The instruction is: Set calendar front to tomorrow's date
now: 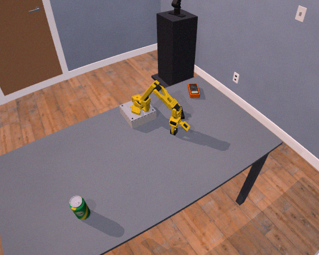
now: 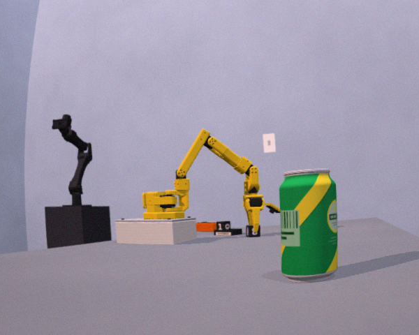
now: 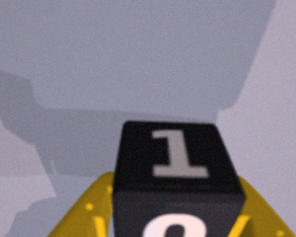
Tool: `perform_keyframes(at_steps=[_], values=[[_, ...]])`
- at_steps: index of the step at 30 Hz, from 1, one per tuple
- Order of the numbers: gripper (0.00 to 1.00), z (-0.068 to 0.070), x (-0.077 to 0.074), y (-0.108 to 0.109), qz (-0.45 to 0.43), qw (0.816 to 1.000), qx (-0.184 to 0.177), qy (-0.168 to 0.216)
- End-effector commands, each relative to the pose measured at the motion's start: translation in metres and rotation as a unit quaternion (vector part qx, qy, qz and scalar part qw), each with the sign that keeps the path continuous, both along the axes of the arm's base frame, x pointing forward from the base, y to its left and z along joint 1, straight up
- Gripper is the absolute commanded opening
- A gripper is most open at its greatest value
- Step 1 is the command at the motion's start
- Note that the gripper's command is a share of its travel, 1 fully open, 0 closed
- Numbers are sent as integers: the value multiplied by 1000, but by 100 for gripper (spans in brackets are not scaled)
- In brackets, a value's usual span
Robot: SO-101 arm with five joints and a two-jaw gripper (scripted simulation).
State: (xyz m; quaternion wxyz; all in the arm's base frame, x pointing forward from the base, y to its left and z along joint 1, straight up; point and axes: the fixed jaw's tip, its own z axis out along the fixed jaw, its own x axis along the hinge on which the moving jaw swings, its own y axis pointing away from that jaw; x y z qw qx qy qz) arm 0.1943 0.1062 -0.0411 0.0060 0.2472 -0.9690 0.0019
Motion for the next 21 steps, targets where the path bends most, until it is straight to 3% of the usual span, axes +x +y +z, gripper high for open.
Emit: perform_keyframes(at_steps=[1, 13, 21], values=[[0, 12, 2, -1, 0, 1000, 2, -2], [0, 39, 2, -2, 0, 1000, 2, -2], [0, 44, 1, -2, 0, 1000, 2, -2]])
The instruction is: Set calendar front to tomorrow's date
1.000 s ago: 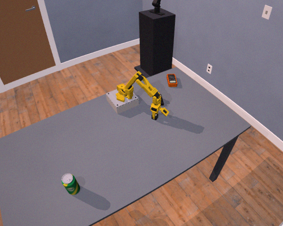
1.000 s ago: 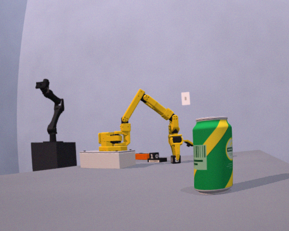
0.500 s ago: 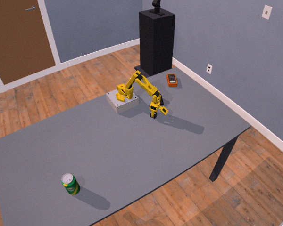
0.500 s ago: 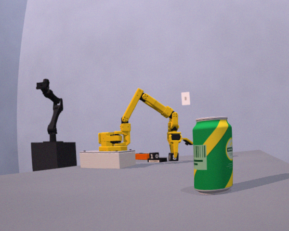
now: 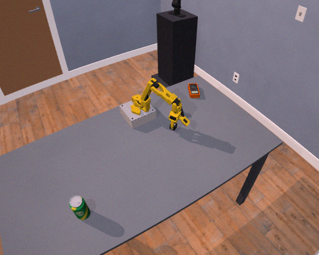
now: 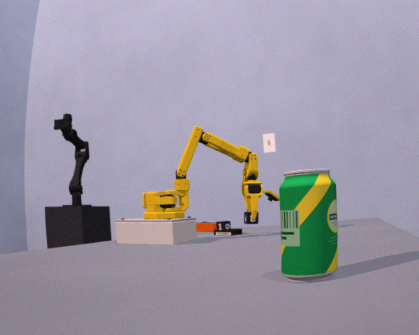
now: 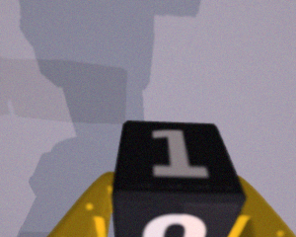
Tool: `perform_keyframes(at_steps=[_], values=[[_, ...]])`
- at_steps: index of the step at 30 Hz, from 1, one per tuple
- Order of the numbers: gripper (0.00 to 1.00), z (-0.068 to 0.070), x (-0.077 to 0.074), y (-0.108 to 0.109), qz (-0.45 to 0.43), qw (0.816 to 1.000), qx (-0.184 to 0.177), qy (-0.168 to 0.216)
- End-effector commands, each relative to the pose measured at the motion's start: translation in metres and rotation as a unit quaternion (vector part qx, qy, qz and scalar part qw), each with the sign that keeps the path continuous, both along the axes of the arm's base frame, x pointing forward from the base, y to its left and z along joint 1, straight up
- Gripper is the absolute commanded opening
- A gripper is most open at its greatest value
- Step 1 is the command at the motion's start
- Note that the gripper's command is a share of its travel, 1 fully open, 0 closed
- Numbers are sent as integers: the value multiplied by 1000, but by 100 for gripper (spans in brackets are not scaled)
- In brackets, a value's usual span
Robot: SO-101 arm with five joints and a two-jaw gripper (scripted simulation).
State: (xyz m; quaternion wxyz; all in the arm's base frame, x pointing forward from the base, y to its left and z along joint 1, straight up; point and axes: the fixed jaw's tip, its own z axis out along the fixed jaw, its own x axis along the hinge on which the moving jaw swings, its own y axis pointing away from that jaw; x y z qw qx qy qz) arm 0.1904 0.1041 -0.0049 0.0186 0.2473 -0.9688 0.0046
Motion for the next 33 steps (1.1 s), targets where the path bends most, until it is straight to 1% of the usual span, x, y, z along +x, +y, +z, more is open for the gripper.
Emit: perform_keyframes(at_steps=[1, 5, 9, 12, 16, 18, 22, 26, 29, 33], values=[[0, 8, 5, 0, 0, 1000, 8, -14], [0, 7, 6, 0, 0, 1000, 9, -17], [0, 6, 7, 1, -2, 999, 18, -36], [0, 4, 8, 2, -4, 998, 31, -61], [0, 3, 10, 3, -8, 993, 52, -104], [0, 3, 10, 3, -8, 993, 52, -104], [0, 2, 11, 3, -12, 986, 74, -146], [0, 2, 11, 3, -15, 980, 90, -177], [0, 2, 11, 2, -16, 977, 96, -189], [0, 2, 11, 2, -17, 976, 98, -192]])
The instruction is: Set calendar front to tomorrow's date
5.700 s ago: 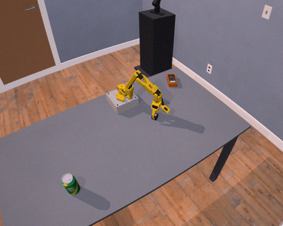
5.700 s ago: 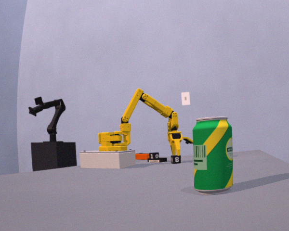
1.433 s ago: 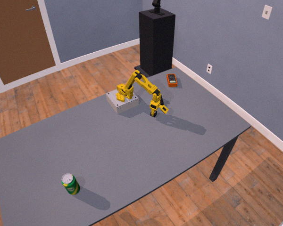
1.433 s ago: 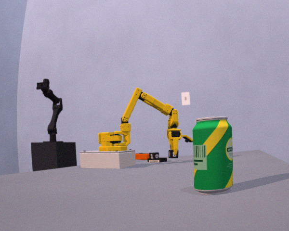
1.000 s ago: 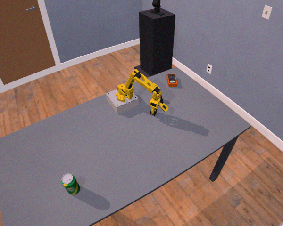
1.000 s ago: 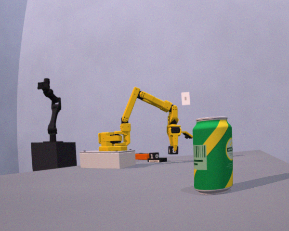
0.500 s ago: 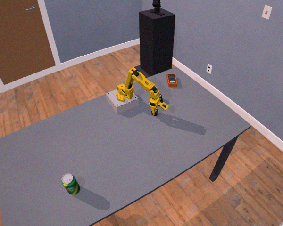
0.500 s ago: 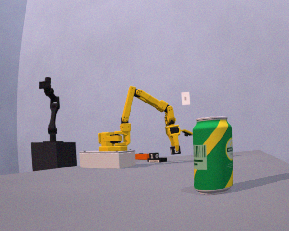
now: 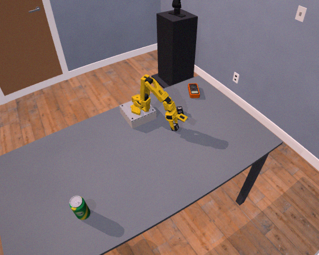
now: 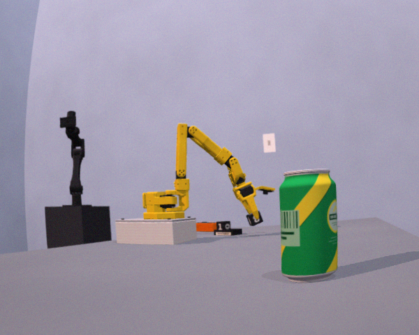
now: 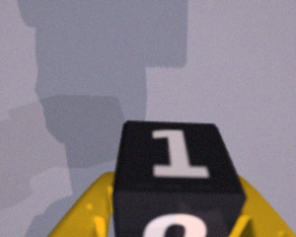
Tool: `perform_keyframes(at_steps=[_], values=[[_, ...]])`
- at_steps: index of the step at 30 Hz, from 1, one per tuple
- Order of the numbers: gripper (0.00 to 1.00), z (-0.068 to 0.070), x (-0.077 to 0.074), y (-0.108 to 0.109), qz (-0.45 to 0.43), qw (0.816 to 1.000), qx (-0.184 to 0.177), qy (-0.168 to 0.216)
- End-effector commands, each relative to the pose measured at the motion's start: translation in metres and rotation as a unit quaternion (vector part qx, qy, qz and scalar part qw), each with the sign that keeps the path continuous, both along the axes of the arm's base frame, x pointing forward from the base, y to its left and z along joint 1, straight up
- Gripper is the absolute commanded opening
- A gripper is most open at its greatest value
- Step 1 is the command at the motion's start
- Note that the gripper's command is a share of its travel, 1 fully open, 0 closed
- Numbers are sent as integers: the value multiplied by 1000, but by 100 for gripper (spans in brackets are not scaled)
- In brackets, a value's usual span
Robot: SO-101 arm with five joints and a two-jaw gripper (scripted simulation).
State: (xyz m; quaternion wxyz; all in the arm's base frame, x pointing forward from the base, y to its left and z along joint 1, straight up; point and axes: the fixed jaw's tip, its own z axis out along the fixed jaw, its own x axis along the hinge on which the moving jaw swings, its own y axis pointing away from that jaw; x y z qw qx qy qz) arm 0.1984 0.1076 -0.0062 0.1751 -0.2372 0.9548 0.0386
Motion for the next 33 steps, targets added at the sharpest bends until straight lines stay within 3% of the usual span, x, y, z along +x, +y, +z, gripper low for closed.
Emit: perform_keyframes(at_steps=[1, 9, 26, 33], values=[[0, 3, 3, -1, -10, 1000, 10, -15], [0, 2, 4, 0, -11, 999, 18, -30], [0, 2, 8, 1, -20, 982, 92, -165], [0, 4, 7, 1, -21, 977, 103, -186]])
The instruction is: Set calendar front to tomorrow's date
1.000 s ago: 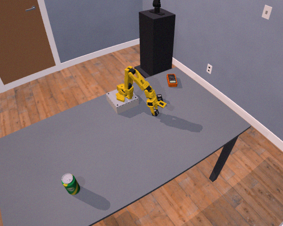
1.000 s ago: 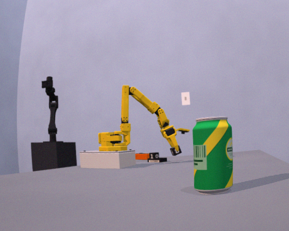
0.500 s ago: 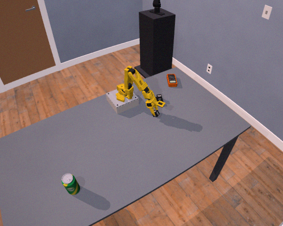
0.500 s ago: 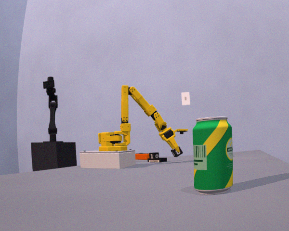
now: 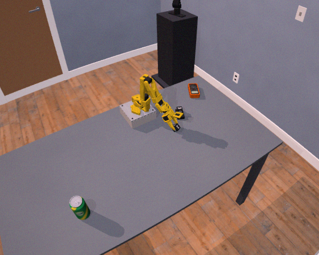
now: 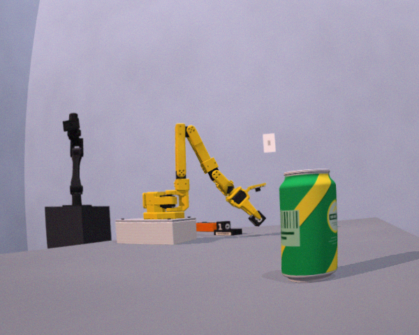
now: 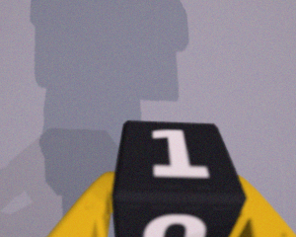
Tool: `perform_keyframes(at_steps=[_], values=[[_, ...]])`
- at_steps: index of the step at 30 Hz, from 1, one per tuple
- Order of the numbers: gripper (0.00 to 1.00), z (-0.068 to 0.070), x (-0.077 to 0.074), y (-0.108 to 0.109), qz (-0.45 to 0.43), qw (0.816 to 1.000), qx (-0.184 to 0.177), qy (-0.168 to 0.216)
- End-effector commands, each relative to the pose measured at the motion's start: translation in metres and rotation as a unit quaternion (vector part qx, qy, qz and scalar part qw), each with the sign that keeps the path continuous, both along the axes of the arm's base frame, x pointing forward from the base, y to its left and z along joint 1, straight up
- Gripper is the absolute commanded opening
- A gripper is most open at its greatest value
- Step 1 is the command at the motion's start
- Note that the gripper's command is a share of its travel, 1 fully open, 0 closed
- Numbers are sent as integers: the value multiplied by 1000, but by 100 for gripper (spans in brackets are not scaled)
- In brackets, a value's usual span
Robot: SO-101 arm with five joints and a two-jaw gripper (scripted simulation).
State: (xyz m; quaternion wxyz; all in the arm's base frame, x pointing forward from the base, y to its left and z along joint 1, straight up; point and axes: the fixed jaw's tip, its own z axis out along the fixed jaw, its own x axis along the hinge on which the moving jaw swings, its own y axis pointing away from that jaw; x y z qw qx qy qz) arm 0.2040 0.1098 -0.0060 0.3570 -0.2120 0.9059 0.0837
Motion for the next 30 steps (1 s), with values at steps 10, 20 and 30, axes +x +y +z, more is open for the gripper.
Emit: perform_keyframes(at_steps=[10, 20, 30], values=[[0, 3, 3, -1, -9, 1000, 15, -20], [0, 0, 7, 1, -10, 998, 31, -51], [0, -1, 11, 2, -11, 991, 66, -119]])
